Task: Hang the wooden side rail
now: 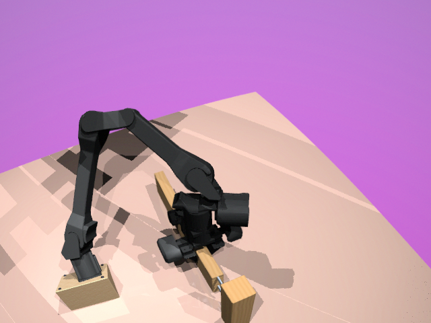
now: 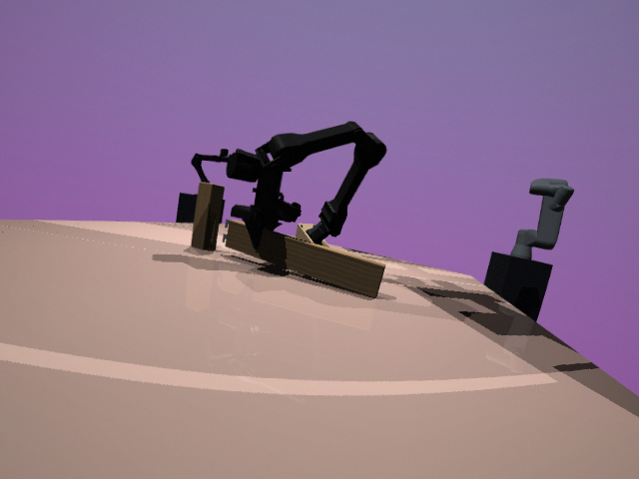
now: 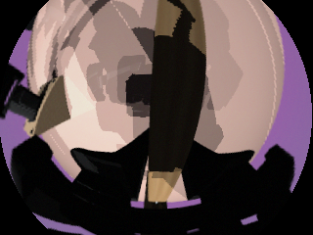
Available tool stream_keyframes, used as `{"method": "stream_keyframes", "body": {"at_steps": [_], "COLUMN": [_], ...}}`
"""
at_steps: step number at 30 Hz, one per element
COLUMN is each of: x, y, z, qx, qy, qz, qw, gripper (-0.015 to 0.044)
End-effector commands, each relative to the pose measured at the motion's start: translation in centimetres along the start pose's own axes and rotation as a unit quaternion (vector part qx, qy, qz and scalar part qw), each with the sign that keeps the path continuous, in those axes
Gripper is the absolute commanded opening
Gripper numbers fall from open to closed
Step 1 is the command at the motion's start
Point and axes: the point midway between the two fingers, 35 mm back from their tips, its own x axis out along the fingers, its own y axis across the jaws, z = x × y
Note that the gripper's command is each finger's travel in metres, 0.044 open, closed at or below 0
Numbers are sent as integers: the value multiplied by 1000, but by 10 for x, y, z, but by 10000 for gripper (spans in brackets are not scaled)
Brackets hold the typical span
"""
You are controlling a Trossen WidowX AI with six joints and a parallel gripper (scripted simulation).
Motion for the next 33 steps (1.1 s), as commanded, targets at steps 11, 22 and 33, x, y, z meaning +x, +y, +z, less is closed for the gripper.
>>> {"method": "stream_keyframes", "body": {"at_steps": [11, 22, 33], "x": [-5, -6, -4], "y": [-2, -3, -5], "z": [-5, -6, -7], "qx": [-1, -1, -1], "qy": [4, 4, 4], "qz": [-3, -3, -3], "qw": [1000, 1000, 1000], "gripper": [0, 0, 0]}}
